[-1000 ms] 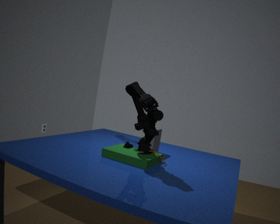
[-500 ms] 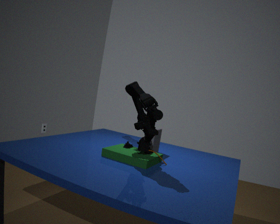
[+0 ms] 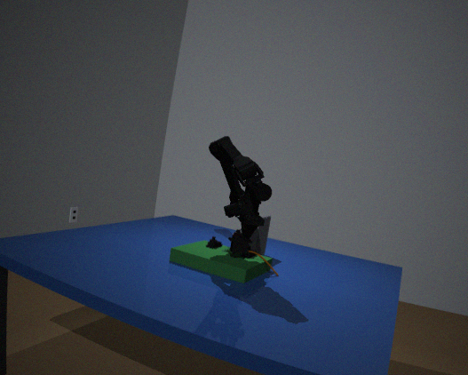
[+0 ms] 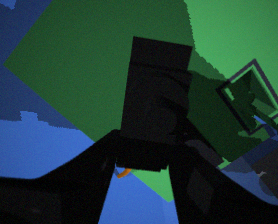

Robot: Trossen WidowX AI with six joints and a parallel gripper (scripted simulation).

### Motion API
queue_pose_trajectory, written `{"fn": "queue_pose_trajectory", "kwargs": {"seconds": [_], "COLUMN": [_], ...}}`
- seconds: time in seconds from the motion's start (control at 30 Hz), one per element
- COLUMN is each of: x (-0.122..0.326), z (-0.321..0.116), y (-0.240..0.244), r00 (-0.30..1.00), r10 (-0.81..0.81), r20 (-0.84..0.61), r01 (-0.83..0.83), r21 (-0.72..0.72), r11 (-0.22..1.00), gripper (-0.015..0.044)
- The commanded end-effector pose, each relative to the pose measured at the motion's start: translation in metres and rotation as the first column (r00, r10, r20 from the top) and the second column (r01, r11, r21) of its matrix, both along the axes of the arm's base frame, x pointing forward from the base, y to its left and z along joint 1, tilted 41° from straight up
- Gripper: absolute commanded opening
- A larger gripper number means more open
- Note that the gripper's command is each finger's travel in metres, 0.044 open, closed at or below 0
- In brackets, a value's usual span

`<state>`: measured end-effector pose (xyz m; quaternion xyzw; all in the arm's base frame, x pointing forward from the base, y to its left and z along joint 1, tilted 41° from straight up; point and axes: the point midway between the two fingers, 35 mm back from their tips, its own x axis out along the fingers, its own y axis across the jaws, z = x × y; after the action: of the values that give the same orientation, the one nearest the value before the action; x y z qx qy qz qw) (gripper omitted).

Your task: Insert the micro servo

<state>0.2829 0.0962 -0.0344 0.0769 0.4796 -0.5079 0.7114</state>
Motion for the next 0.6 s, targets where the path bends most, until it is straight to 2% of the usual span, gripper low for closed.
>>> {"fn": "queue_pose_trajectory", "kwargs": {"seconds": [0.0, 0.33, 0.57], "x": [-0.001, -0.001, 0.017], "z": [0.004, 0.001, 0.001], "y": [0.001, -0.001, 0.005], "r00": [1.0, 1.0, 1.0], "r10": [0.0, 0.0, 0.0], "r20": [0.01, 0.0, 0.011], "r01": [0.0, 0.0, 0.0], "r21": [0.01, 0.0, 0.01], "r11": [1.0, 1.0, 1.0], "gripper": [0.0, 0.0, 0.0]}}
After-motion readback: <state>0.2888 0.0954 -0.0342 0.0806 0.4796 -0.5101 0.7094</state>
